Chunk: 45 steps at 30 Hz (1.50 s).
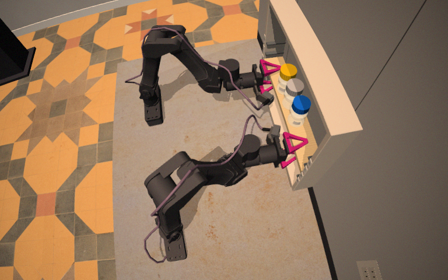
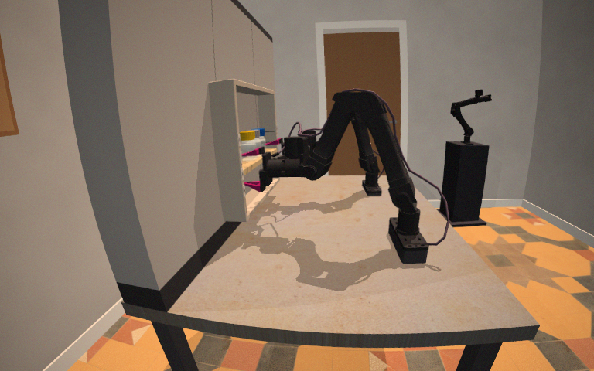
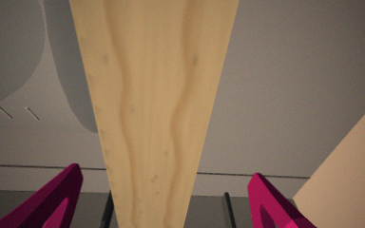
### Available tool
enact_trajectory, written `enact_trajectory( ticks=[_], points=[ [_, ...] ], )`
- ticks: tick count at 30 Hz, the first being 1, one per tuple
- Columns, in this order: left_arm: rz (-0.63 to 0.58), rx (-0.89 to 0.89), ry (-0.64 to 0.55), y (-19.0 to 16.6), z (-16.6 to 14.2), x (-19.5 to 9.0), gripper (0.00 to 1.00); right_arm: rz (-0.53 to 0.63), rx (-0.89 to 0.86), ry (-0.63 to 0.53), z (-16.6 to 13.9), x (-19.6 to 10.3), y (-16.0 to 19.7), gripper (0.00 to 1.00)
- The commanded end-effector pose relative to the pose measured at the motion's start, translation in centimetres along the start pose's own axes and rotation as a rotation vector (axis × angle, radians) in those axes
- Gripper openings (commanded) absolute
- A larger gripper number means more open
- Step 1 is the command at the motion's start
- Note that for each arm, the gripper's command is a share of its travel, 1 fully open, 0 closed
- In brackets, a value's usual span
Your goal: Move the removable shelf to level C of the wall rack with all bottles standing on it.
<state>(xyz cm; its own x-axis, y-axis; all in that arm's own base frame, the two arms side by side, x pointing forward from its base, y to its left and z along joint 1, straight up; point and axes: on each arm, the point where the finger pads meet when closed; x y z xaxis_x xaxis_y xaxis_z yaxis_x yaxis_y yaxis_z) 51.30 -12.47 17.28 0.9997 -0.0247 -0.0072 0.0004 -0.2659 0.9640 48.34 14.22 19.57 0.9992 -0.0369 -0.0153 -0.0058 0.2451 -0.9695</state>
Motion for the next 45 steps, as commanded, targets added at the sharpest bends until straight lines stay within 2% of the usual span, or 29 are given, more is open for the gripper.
enact_trajectory(
  ticks=[1,14,16,31,33,45],
  points=[
    [0.007,-0.007,0.003,0.51,-0.37,0.63,0.96,-0.015,0.015,-0.004,0.20,0.83,-0.84,0.96],
    [0.007,-0.007,0.003,0.51,-0.37,0.63,0.67,-0.015,0.015,-0.004,0.20,0.83,-0.84,0.67],
    [0.007,-0.007,0.003,0.51,-0.37,0.63,0.67,-0.015,0.015,-0.004,0.20,0.83,-0.84,0.67],
    [0.007,-0.007,0.003,0.51,-0.37,0.63,0.33,-0.015,0.015,-0.004,0.20,0.83,-0.84,0.33],
    [0.007,-0.007,0.003,0.51,-0.37,0.63,0.33,-0.015,0.015,-0.004,0.20,0.83,-0.84,0.33],
    [0.007,-0.007,0.003,0.51,-0.37,0.63,0.07,-0.015,0.015,-0.004,0.20,0.83,-0.84,0.07]
  ],
)
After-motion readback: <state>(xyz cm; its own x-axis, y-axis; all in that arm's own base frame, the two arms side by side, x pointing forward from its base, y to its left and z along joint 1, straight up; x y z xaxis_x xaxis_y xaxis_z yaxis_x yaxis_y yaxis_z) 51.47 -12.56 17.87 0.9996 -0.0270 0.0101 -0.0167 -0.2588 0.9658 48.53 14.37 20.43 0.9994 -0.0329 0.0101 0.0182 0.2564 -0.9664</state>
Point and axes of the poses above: on each arm, the point where the finger pads meet when closed, its own x axis out along the fingers, its own y axis across the jaws, z = x × y, and after that the axes turned 15 degrees about x, right-handed
